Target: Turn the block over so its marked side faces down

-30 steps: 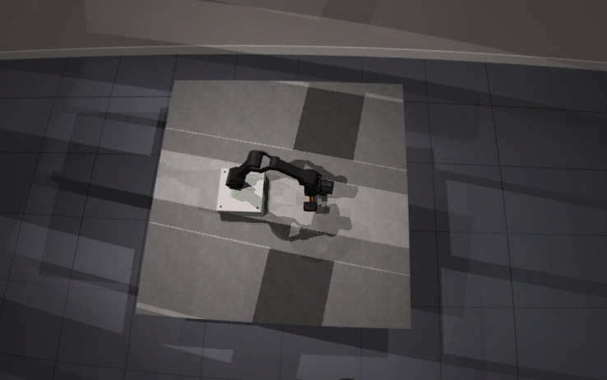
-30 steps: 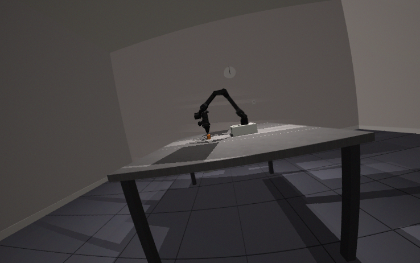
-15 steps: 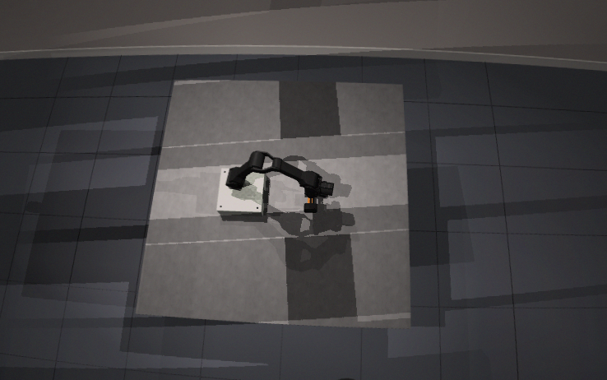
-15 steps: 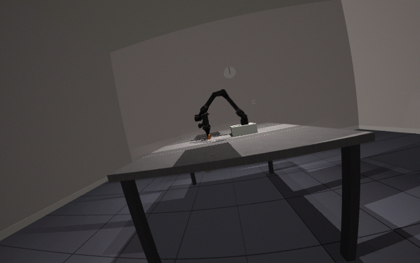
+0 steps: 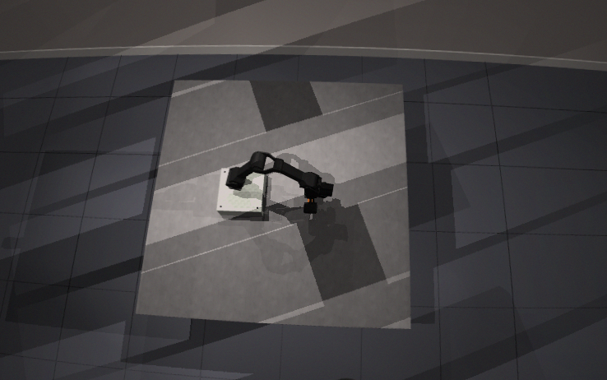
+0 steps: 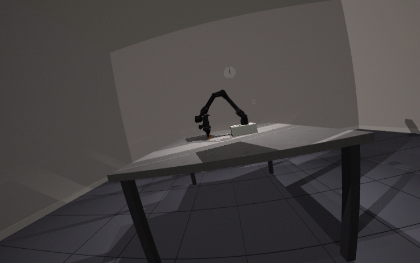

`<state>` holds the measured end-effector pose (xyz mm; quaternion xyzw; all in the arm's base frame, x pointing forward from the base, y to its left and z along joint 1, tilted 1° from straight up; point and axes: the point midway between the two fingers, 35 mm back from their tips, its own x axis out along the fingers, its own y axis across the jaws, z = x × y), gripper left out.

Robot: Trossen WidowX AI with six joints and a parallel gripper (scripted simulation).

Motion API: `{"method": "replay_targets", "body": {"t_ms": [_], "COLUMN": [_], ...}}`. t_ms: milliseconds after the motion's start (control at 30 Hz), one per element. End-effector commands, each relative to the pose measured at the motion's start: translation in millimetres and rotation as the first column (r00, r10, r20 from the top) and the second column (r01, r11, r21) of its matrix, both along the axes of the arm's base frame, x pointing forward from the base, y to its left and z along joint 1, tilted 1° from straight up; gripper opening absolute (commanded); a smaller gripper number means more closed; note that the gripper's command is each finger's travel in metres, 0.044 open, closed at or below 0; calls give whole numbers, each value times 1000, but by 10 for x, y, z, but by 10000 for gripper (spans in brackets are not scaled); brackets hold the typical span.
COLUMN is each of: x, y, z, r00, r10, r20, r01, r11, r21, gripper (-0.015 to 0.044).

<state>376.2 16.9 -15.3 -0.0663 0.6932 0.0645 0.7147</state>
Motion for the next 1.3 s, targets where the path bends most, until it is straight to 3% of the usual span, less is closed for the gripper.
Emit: {"method": "replay_targets", "body": {"t_ms": [0, 567, 767, 1000, 1267], "x": [-16, -16, -21, -21, -6], "y": [-5, -5, -4, -4, -7], "z": [-16, -16, 273, 277, 200], "r00": [1000, 1000, 1000, 1000, 993], "r10": [-6, -6, -6, -7, -18], "r20": [-4, -4, -4, 5, 115], "r01": [6, 6, 6, 7, 15], "r11": [1000, 1000, 1000, 1000, 1000], "r21": [-2, -2, -2, 0, 27], "gripper": [256, 142, 0, 0, 0]}}
